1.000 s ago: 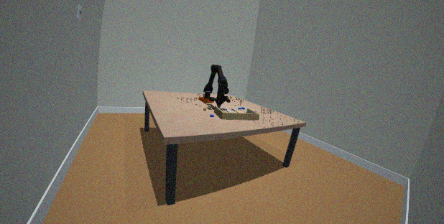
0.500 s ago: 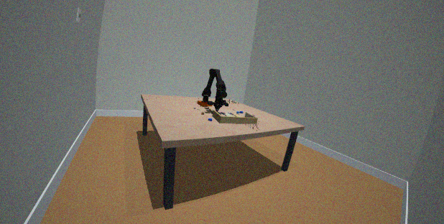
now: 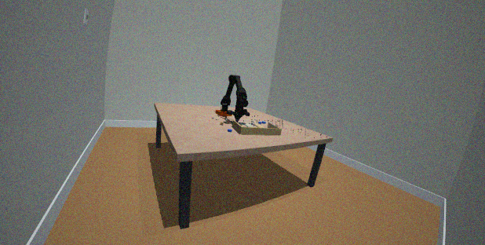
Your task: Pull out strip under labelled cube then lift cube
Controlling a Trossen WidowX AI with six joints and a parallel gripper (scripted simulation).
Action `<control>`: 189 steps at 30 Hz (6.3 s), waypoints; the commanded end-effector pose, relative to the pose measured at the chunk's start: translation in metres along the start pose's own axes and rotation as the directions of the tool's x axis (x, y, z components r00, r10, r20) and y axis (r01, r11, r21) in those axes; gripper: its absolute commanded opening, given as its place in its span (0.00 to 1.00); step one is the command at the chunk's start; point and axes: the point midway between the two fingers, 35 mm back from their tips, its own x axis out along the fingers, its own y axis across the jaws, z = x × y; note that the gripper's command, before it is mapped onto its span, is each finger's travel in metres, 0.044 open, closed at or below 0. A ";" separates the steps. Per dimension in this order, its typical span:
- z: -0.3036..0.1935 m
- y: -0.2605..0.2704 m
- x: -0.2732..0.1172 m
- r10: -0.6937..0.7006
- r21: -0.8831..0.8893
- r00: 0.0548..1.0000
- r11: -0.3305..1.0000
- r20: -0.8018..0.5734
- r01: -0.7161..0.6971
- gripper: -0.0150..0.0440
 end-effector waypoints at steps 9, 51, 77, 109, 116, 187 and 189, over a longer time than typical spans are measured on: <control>-0.001 0.000 0.002 -0.003 0.003 1.000 1.000 0.003 0.003 0.25; -0.066 -0.001 0.005 -0.003 0.003 1.000 1.000 -0.002 0.004 0.25; -0.107 -0.001 0.005 -0.004 0.003 1.000 1.000 -0.006 0.004 0.25; -0.155 -0.002 0.006 -0.004 0.003 1.000 1.000 -0.010 0.004 0.25; -0.166 -0.002 0.006 -0.004 0.003 1.000 1.000 -0.011 0.004 0.25; -0.099 0.000 -0.044 -0.003 0.026 1.000 1.000 -0.005 0.003 1.00; -0.090 0.000 -0.045 -0.003 0.026 1.000 1.000 -0.004 0.003 1.00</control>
